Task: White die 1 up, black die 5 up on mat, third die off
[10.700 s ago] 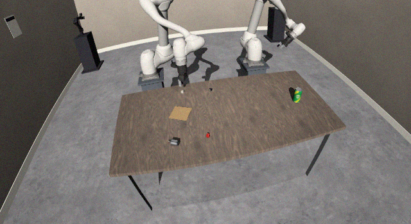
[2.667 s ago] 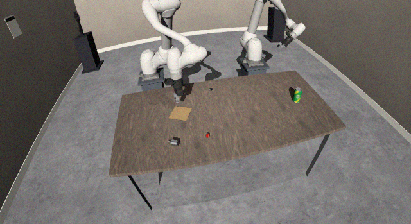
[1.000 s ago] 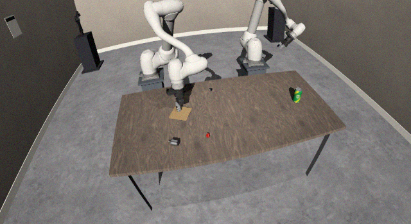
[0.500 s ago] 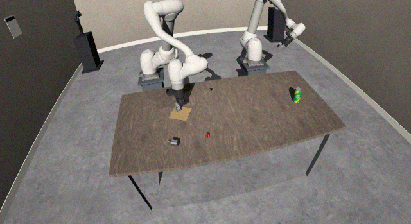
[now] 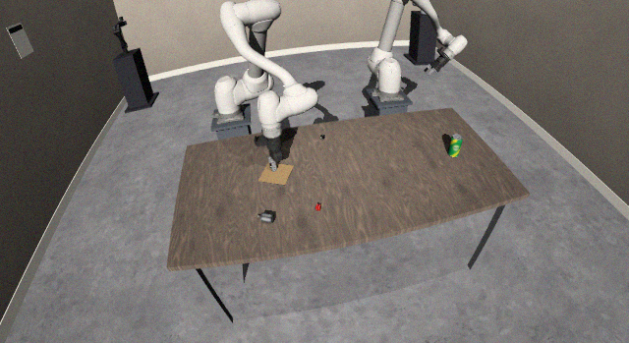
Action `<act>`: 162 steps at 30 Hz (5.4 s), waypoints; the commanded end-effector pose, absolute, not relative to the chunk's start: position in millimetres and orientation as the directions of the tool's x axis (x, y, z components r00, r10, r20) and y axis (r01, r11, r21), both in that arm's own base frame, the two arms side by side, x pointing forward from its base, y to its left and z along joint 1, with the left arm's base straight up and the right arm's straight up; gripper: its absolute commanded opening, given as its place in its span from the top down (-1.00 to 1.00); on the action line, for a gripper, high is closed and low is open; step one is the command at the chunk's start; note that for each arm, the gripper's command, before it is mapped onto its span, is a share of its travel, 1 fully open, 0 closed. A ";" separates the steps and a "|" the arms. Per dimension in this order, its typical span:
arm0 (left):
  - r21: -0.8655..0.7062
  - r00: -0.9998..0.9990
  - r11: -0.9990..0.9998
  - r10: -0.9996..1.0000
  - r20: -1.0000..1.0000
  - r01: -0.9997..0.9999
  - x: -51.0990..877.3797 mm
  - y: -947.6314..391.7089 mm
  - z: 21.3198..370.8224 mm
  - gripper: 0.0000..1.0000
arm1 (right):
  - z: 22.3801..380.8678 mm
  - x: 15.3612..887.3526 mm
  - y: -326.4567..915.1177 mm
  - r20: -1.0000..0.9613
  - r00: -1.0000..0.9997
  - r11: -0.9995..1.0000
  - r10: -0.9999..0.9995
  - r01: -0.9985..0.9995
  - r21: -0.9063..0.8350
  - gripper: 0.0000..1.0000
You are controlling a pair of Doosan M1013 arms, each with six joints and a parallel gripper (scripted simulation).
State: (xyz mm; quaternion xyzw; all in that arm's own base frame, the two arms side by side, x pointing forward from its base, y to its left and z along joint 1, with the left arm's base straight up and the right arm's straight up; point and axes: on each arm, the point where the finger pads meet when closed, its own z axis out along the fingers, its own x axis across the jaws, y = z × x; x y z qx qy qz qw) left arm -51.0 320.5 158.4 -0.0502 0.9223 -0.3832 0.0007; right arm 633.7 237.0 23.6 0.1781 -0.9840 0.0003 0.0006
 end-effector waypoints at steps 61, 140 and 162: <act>-0.706 -0.995 0.702 -0.093 0.038 -0.092 -51.1 320.8 158.8 -1.00 | 24.3 634.1 237.2 0.000 -0.937 0.937 -0.350 -0.350 0.000 -0.05; -0.706 -0.995 0.702 -0.093 0.038 -0.092 -51.1 320.8 158.8 -1.00 | 114.1 633.1 236.0 0.000 -0.954 0.954 -0.300 -0.300 0.000 -1.00; -0.706 -0.995 0.702 -0.093 0.038 -0.092 -51.1 320.8 158.8 -1.00 | 110.7 617.9 226.1 0.000 -0.869 0.869 0.495 0.495 0.000 -1.00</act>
